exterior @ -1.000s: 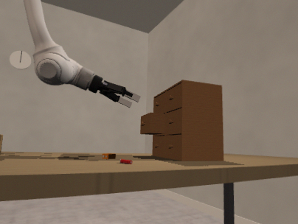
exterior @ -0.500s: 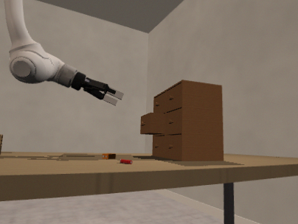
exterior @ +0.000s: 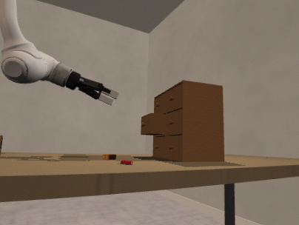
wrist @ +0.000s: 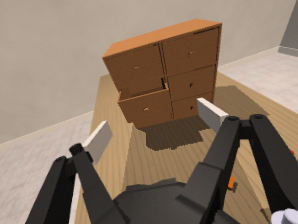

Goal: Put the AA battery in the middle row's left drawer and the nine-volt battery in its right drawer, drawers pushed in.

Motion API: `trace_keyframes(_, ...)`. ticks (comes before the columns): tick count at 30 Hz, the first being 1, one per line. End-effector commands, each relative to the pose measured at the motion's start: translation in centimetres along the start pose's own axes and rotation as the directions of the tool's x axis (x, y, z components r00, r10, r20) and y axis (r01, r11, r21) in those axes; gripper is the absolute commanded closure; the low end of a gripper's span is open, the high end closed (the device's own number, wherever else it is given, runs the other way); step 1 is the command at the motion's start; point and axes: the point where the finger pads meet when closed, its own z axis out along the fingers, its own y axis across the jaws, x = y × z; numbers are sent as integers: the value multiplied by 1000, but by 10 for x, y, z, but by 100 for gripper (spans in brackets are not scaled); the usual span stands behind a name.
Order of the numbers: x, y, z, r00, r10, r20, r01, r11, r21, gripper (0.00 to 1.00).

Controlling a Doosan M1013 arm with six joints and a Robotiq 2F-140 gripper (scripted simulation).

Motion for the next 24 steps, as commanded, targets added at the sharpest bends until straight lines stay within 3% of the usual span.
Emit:
trace_keyframes(1,0,0,0,1000,0,0,0,1000,0,0)
trace_keyframes(13,1,0,0,1000,0,22,0,1000,-1,0)
trace_keyframes(24,4,0,-2,992,0,130,1,1000,-2,0)
